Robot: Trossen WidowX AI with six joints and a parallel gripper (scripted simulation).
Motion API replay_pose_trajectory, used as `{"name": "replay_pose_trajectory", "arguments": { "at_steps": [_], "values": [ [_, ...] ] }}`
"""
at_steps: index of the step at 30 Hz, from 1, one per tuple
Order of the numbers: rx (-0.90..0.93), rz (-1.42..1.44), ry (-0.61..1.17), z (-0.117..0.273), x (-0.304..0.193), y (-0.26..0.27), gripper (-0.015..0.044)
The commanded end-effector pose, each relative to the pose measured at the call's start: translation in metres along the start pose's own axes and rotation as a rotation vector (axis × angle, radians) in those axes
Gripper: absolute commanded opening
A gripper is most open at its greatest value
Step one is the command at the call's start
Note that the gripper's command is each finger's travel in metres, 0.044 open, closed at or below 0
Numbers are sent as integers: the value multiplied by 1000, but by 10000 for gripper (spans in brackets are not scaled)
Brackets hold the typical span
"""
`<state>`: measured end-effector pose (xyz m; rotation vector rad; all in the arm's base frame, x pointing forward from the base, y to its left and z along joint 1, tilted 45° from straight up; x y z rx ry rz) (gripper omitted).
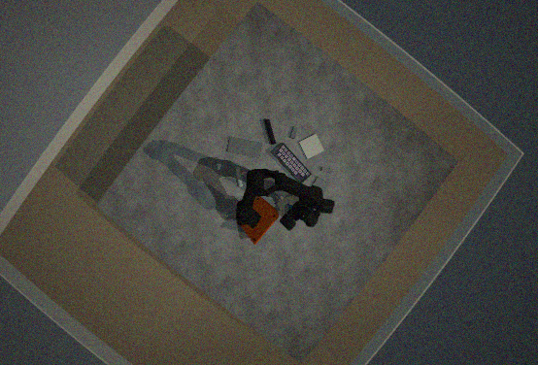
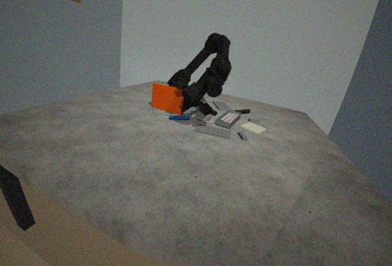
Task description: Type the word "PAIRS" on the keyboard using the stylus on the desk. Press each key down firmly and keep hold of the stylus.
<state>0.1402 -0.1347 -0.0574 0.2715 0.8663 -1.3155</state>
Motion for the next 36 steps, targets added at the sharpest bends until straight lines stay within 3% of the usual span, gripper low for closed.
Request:
{"name": "replay_pose_trajectory", "arguments": {
  "at_steps": [1,7,36],
  "values": [
    [246,676,280,-14,17,-21,0],
    [365,923,303,-17,20,-27,0],
    [367,928,303,-28,20,-20,0]
  ]
}}
Point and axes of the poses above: the point midway between the two fingers, 35 mm back from their tips, its own z axis back along the fingers, its own y axis across the jaws, x = y × z, the point moved 3 cm from there along z, back along the fingers, and after that the axes turned 12 degrees about z, right-handed, at the moved point
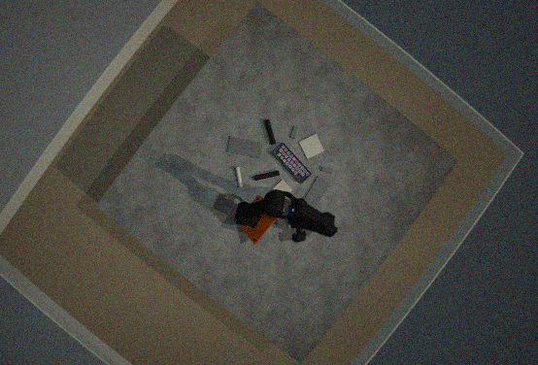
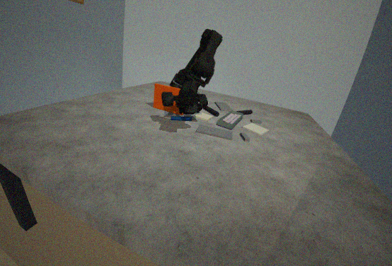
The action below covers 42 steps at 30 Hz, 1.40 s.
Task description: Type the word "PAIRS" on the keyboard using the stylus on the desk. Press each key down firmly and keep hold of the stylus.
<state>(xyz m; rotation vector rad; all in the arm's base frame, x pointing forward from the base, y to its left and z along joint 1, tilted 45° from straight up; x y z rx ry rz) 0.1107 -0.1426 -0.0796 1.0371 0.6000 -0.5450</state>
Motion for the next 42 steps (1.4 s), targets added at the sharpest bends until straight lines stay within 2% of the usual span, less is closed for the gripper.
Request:
{"name": "replay_pose_trajectory", "arguments": {
  "at_steps": [1,11,42],
  "values": [
    [7,0,6,-8,3,-1,0],
    [7,0,7,-22,10,-2,0],
    [7,0,7,-22,10,-2,0]
  ]
}}
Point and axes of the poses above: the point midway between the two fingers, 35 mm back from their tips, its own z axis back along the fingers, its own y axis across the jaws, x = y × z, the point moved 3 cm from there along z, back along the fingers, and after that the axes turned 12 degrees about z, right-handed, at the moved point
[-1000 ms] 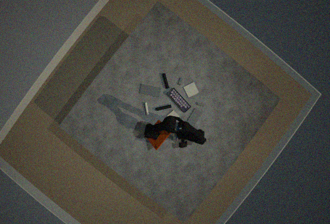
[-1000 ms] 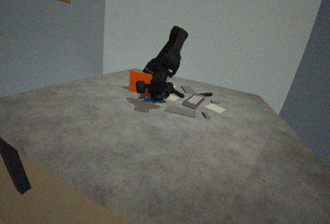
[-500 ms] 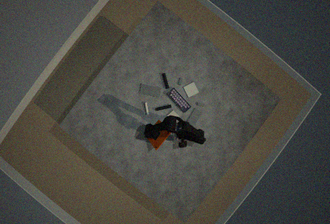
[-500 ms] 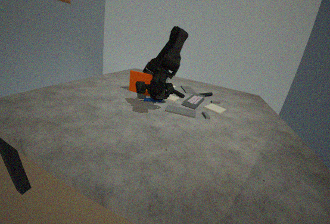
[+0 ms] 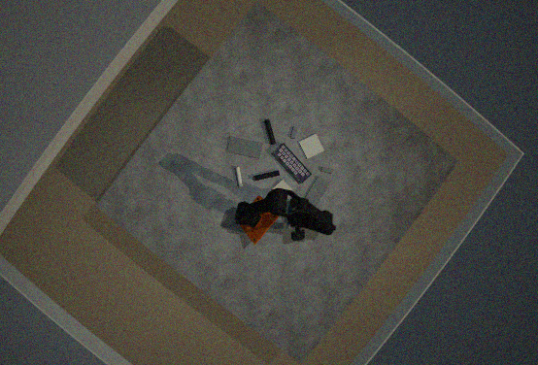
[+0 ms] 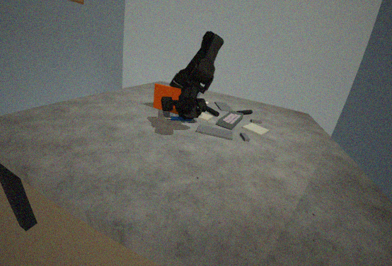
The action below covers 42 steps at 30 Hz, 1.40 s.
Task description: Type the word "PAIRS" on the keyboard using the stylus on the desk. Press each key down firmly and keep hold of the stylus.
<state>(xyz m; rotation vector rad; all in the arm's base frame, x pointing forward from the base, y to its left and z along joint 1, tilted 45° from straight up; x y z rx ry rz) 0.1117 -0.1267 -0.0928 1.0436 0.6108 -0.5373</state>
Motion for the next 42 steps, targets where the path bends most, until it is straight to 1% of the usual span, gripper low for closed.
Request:
{"name": "replay_pose_trajectory", "arguments": {
  "at_steps": [1,9,42],
  "values": [
    [5,-1,-7,-3,3,-1,0],
    [5,-1,-7,0,6,-2,0],
    [3,1,-10,27,52,-11,0]
  ]
}}
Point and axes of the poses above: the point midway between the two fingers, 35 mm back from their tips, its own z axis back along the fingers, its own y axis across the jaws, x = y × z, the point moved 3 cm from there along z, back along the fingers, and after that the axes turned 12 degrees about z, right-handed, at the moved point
